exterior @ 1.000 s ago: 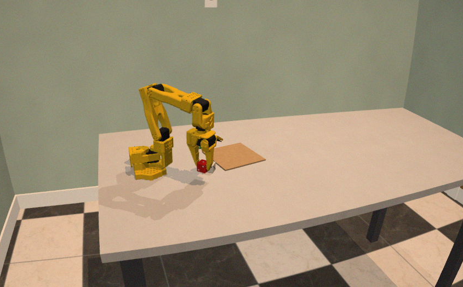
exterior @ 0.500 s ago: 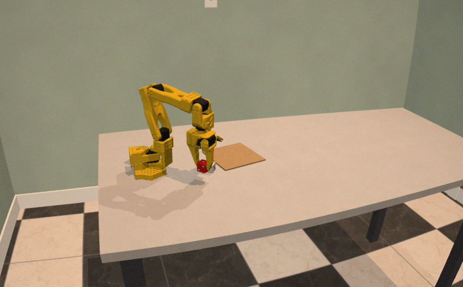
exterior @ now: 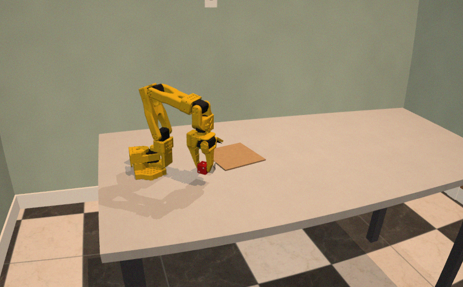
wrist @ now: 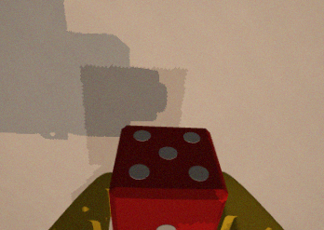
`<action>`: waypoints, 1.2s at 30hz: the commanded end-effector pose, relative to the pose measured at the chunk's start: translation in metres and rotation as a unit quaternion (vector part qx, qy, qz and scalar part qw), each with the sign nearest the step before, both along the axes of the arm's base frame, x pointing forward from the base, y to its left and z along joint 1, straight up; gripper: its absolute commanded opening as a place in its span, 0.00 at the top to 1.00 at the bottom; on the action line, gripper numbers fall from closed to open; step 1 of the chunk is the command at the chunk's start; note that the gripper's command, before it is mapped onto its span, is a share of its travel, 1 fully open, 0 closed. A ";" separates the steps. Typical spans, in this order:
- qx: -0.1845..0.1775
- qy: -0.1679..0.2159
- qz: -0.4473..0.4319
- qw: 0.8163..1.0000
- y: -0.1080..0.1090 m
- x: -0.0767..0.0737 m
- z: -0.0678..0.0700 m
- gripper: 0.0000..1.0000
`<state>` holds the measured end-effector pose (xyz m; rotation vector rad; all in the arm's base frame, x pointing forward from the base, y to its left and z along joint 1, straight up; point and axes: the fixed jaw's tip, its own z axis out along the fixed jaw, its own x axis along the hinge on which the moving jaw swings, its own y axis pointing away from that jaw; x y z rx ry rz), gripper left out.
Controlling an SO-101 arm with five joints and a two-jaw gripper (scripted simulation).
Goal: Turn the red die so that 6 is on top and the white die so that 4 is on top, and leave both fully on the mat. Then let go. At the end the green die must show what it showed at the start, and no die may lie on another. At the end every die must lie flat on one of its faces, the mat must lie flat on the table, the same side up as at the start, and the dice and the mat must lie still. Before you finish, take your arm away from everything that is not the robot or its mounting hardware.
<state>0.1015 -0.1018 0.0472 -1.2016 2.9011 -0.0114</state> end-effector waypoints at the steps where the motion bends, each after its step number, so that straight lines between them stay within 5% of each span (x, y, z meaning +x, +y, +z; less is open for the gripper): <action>1: -0.011 -0.013 -0.008 1.000 -0.003 0.002 0.003 1.00; 36: -0.011 -0.013 -0.008 1.000 -0.003 0.002 -0.009 1.00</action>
